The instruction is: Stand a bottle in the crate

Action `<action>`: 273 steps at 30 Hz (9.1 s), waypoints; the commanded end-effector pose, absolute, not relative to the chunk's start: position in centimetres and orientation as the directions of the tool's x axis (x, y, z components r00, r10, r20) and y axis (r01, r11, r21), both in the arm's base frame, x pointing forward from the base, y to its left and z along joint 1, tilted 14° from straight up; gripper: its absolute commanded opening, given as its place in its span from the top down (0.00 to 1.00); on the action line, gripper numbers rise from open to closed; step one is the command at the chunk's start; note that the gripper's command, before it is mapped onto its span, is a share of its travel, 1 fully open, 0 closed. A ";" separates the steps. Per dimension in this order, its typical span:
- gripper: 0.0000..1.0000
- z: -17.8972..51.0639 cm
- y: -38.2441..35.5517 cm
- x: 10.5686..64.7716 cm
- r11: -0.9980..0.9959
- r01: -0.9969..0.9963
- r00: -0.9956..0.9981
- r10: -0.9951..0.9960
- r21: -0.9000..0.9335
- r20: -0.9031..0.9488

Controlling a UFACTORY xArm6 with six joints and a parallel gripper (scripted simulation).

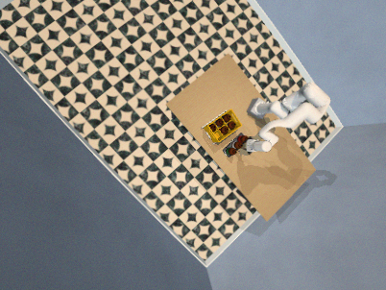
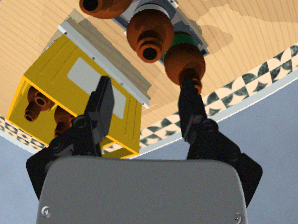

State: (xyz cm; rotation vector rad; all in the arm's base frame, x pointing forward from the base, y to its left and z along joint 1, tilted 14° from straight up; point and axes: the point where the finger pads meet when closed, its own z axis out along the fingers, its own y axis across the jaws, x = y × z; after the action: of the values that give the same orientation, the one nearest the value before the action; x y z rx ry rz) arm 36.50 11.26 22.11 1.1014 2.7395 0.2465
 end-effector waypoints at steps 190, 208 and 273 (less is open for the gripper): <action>0.35 13.8 12.2 38.8 0.712 0.666 -0.710 0.697 0.222 -0.105; 1.00 13.8 12.2 38.8 0.712 0.666 -0.710 0.697 0.222 -0.105; 1.00 15.5 12.1 38.3 0.712 0.666 -0.710 0.697 0.222 -0.105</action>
State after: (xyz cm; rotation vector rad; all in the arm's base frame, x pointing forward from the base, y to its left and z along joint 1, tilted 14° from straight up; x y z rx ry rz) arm 38.25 12.08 14.95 1.1015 2.7404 0.2455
